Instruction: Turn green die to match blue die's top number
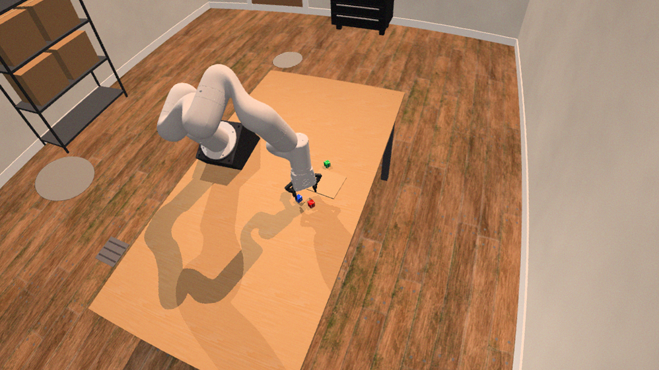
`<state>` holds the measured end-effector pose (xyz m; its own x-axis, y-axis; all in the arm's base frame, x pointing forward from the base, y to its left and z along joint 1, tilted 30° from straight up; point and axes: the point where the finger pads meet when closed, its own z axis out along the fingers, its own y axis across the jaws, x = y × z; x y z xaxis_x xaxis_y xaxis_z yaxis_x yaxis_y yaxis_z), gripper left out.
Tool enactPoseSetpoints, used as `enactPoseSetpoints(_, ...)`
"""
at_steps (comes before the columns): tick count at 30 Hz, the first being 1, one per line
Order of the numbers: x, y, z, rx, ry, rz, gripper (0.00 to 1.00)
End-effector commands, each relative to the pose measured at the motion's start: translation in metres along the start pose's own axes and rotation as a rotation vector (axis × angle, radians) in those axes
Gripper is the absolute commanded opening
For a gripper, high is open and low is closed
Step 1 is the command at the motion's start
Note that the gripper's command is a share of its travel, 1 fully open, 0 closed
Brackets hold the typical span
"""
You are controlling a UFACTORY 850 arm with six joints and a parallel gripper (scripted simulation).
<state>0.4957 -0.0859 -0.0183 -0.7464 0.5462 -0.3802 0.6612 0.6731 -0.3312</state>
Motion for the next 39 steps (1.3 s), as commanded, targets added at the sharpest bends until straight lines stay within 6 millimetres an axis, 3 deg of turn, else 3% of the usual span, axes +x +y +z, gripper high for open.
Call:
enactPoseSetpoints(1, 0.000, 0.000, 0.000, -0.001, -0.001, 0.000, 1.00)
enactPoseSetpoints(23, 0.001, -0.001, 0.000, -0.001, -0.001, 0.000, 1.00)
enactPoseSetpoints(39, 0.047, -0.034, 0.000, -0.001, -0.001, 0.000, 1.00)
